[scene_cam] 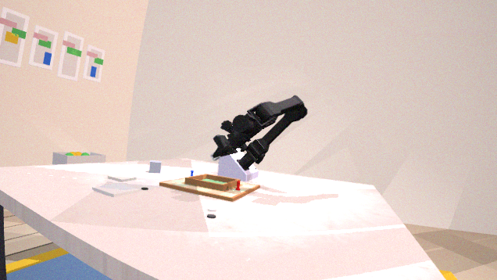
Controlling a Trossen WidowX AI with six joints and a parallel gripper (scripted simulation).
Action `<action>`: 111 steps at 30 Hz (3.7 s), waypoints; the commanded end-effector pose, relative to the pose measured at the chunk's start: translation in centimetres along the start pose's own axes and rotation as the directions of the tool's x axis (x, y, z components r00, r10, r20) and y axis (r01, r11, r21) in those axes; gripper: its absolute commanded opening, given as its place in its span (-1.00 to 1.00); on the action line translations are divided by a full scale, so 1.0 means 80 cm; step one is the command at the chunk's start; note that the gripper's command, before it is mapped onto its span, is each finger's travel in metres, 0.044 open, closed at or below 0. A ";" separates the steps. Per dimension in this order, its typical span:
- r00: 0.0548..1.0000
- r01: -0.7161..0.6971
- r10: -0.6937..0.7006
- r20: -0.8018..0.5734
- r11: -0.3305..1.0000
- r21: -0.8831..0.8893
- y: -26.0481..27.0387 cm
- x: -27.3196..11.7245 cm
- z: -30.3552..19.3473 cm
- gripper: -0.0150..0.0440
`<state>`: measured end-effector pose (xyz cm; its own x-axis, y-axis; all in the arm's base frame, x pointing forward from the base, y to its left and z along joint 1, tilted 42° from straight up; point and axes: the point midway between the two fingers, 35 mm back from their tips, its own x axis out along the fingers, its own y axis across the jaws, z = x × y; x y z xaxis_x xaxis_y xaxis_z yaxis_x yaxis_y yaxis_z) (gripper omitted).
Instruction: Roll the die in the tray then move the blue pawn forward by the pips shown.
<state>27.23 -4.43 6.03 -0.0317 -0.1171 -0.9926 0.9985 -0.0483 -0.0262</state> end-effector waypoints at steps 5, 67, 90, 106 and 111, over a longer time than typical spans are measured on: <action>1.000 -0.008 0.008 0.008 1.000 0.005 0.001 -0.007 0.002 -0.49; 0.720 -0.059 -0.026 -0.693 0.993 -0.099 -0.005 0.032 0.027 0.73; 0.674 -0.712 0.009 -0.739 0.276 -0.646 -0.026 0.151 0.091 0.19; 0.674 -0.712 0.009 -0.739 0.276 -0.646 -0.025 0.151 0.091 0.19; 0.674 -0.712 0.009 -0.739 0.276 -0.645 -0.025 0.164 0.077 0.19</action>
<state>24.78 -12.77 -5.24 0.0317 0.6453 -0.7633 0.3241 0.7158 0.6186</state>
